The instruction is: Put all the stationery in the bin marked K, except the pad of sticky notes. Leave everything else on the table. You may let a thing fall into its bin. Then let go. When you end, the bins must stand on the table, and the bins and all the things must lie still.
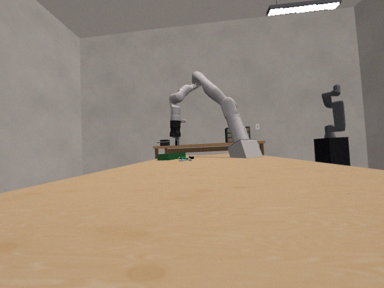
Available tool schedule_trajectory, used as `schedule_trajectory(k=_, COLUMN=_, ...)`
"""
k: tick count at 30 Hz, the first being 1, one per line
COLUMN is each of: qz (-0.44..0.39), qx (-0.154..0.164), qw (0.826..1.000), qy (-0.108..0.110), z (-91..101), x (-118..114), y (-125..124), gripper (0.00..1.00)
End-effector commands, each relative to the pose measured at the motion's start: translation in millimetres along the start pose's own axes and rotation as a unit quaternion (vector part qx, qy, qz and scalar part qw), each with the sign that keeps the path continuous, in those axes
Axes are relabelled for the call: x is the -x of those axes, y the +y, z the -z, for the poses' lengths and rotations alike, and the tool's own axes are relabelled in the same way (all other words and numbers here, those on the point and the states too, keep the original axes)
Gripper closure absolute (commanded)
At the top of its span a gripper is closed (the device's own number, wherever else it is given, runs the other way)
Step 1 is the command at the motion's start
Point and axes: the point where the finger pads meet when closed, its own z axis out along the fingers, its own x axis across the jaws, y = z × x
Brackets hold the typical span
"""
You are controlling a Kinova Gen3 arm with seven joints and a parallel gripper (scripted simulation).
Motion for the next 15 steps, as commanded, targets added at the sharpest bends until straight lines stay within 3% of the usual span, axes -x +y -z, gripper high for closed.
schedule_trajectory(k=1, qz=0.04, qx=0.003, qw=0.999, qy=0.021, z=-12.1, x=3, y=-13, gripper=0.69)
schedule_trajectory(k=4, qz=0.128, qx=0.003, qw=0.992, qy=0.023, z=-26.8, x=18, y=-25, gripper=0.69)
schedule_trajectory(k=8, qz=0.203, qx=0.005, qw=0.979, qy=0.019, z=-26.8, x=18, y=-25, gripper=0.69)
schedule_trajectory(k=15, qz=0.349, qx=0.008, qw=0.937, qy=0.02, z=-26.8, x=18, y=-25, gripper=0.69)
